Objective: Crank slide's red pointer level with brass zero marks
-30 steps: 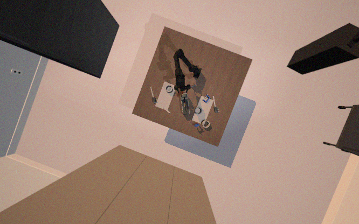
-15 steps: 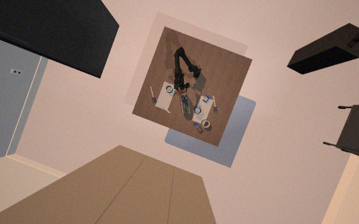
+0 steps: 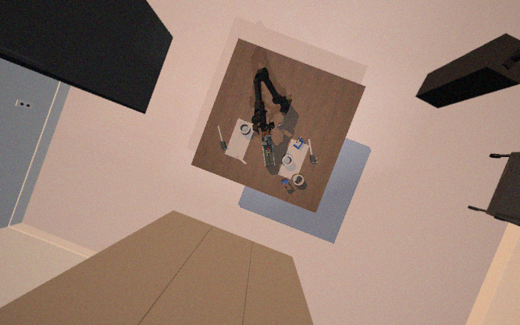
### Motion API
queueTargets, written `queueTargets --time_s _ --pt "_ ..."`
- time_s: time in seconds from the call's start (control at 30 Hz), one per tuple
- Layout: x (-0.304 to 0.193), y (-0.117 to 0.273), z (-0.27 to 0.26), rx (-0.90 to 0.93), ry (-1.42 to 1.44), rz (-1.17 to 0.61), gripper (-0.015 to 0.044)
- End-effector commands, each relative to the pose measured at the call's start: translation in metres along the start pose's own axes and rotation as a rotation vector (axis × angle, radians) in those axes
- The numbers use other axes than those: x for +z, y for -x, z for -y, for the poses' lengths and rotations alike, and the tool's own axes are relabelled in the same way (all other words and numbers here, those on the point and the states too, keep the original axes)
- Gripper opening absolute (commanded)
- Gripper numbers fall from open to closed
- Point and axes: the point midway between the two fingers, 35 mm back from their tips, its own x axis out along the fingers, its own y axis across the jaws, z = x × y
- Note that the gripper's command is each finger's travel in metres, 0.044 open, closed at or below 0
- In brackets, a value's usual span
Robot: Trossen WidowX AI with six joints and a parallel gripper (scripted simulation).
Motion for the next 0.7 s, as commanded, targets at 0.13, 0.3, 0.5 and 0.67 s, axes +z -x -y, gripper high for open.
queueTargets --time_s 0.13,0.3,0.5,0.67 --pt "-0.007 -0.008 0.000 -0.002 0.004 0.011 0.0440" --pt "-0.012 -0.014 0.000 -0.002 0.004 0.010 0.0440" --pt "-0.019 -0.021 0.000 -0.001 0.004 0.010 0.0440" --pt "-0.025 -0.027 0.001 -0.002 0.004 0.010 0.0440"
